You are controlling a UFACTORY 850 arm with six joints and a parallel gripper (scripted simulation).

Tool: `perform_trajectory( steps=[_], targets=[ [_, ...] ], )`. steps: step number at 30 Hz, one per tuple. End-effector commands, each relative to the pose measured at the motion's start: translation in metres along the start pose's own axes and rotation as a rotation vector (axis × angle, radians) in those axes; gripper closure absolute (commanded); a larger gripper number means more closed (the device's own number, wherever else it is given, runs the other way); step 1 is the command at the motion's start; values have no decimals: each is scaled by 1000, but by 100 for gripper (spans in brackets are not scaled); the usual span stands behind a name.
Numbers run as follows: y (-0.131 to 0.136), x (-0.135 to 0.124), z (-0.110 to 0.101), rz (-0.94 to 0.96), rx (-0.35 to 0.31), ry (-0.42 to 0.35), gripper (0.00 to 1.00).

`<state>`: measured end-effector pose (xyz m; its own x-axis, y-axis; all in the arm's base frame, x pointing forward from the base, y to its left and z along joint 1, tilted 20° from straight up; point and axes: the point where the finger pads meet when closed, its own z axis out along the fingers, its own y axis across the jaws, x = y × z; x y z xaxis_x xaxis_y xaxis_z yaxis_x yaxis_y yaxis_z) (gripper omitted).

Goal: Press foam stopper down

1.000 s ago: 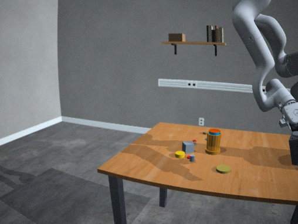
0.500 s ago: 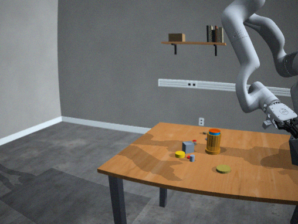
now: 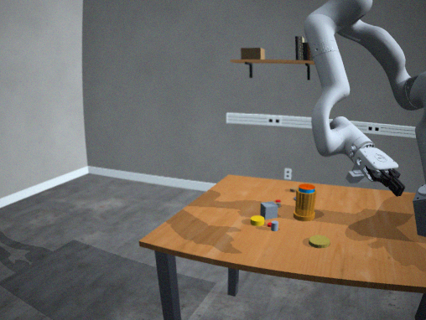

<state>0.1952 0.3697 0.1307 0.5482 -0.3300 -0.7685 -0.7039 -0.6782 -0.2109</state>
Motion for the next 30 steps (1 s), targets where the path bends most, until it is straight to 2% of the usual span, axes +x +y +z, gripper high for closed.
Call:
perform_trajectory(
  steps=[1, 2, 4, 5, 7, 8, 10, 11, 13, 14, 16, 17, 19, 20, 24, 25, 26, 27, 29, 30],
  targets=[
    [-17, 13, -23, -79, -47, 8, 100],
    [-25, 24, -40, -128, -67, 27, 100],
    [-25, 24, -40, -128, -67, 27, 100],
    [-33, 36, -58, -176, -88, 50, 100],
    [-33, 36, -58, -176, -88, 50, 100],
    [-41, 50, -78, -224, -110, 78, 100],
    [-41, 50, -78, -224, -110, 78, 100],
    [-47, 64, -99, -271, -132, 111, 100],
    [-47, 64, -99, -271, -132, 111, 100],
    [-54, 80, -122, -317, -157, 147, 100],
    [-54, 80, -122, -317, -157, 147, 100],
    [-59, 96, -147, -361, -182, 188, 100],
    [-59, 96, -147, -361, -182, 188, 100],
    [-64, 113, -173, -402, -209, 232, 100],
    [-64, 113, -173, -402, -209, 232, 100],
    [-67, 129, -201, -441, -237, 279, 100],
    [-67, 129, -201, -441, -237, 279, 100],
    [-70, 145, -228, -477, -266, 329, 100],
    [-70, 146, -230, -477, -266, 329, 100],
    [-71, 158, -252, -510, -297, 382, 100]
  ],
)
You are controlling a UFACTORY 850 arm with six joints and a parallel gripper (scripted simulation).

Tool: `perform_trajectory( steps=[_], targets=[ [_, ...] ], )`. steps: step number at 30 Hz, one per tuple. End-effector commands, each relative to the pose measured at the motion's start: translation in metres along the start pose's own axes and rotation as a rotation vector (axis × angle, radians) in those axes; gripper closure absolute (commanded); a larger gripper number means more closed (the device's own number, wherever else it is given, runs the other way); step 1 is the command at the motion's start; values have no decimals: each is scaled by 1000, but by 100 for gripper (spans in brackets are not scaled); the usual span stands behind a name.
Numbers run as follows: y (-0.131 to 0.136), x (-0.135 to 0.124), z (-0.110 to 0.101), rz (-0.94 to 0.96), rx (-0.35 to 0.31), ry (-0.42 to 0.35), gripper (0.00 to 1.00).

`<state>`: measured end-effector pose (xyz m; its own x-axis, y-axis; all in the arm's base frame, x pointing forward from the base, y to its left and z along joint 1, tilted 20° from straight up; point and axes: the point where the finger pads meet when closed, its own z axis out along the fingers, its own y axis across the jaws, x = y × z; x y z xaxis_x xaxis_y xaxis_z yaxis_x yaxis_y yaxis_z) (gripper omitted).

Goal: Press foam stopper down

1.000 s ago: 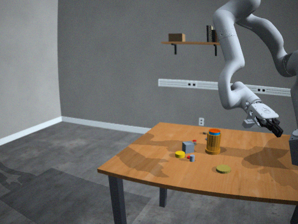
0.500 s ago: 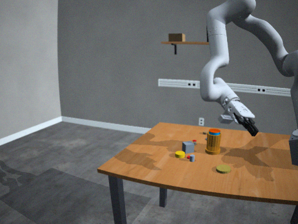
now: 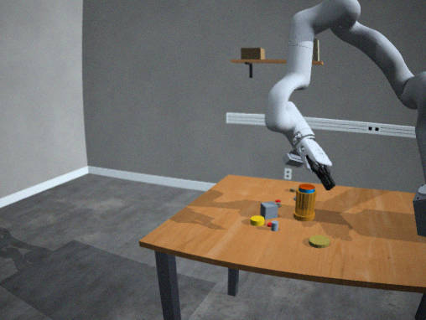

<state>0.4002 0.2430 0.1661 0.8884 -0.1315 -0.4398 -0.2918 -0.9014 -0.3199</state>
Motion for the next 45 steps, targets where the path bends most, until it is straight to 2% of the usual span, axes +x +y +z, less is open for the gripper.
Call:
perform_trajectory(
  steps=[1, 2, 3, 5, 6, 8, 9, 11, 12, 14, 15, 17, 18, 20, 21, 22, 23, 25, 26, 28, 29, 30, 32, 33, 34, 37, 38, 39, 41, 45],
  targets=[
    [25, 48, -50, -76, -88, 88, 100],
    [25, 48, -50, -76, -88, 88, 100],
    [35, 62, -66, -106, -128, 137, 100],
    [39, 70, -75, -106, -128, 137, 100],
    [48, 82, -90, -134, -169, 187, 100],
    [53, 90, -101, -134, -169, 187, 100],
    [62, 100, -116, -158, -212, 237, 100],
    [62, 100, -116, -158, -212, 237, 100],
    [77, 118, -142, -179, -256, 287, 100],
    [84, 128, -156, -179, -256, 287, 100],
    [91, 132, -166, -198, -302, 335, 100],
    [100, 143, -183, -198, -302, 335, 100],
    [107, 148, -194, -214, -349, 383, 100],
    [117, 158, -212, -214, -349, 383, 100],
    [124, 162, -223, -238, -399, 424, 100],
    [129, 167, -232, -238, -399, 424, 100],
    [141, 169, -235, -339, -468, 426, 100],
    [141, 169, -235, -339, -468, 426, 100],
    [146, 166, -229, -440, -531, 425, 100],
    [146, 166, -229, -440, -531, 425, 100],
    [149, 163, -224, -540, -590, 421, 100],
    [149, 163, -224, -540, -590, 421, 100],
    [152, 161, -218, -639, -644, 415, 100],
    [152, 161, -218, -639, -644, 415, 100],
    [153, 158, -213, -721, -684, 408, 100],
    [153, 155, -207, -832, -737, 398, 100],
    [153, 155, -207, -832, -737, 398, 100],
    [153, 152, -201, -916, -773, 387, 100],
    [152, 148, -196, -994, -804, 376, 100],
    [152, 148, -196, -1012, -813, 375, 100]
  ],
)
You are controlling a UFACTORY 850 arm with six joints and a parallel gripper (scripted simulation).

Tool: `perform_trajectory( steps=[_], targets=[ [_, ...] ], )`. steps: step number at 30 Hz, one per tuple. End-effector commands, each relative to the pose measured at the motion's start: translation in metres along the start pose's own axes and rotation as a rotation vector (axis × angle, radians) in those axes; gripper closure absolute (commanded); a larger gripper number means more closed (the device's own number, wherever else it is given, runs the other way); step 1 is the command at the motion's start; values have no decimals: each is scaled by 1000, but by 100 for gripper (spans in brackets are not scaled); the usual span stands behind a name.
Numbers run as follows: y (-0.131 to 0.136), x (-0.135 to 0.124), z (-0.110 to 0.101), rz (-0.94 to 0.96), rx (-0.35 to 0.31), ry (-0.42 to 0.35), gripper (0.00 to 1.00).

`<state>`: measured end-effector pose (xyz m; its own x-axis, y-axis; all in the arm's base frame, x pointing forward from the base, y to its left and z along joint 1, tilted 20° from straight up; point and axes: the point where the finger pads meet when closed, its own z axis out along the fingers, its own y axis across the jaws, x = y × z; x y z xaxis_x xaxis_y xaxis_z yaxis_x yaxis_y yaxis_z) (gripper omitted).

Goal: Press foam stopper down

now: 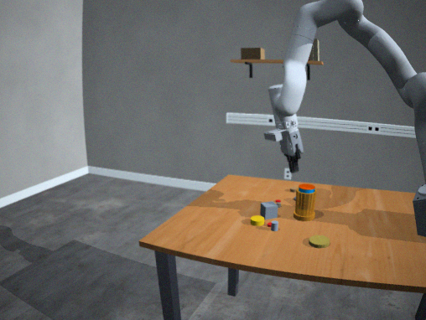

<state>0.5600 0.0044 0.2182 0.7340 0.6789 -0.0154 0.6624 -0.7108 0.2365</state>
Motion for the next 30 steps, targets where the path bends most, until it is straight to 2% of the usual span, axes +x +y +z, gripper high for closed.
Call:
perform_trajectory(
  steps=[1, 4, 13, 23, 30],
  targets=[
    [-10, -2, 3, -176, -60, 39, 100],
    [-24, -3, 5, -334, -89, 62, 100],
    [-55, -5, 9, -632, -129, 112, 100],
    [-80, -7, 11, -825, -146, 149, 100],
    [-84, -8, 12, -850, -148, 154, 100]
  ],
)
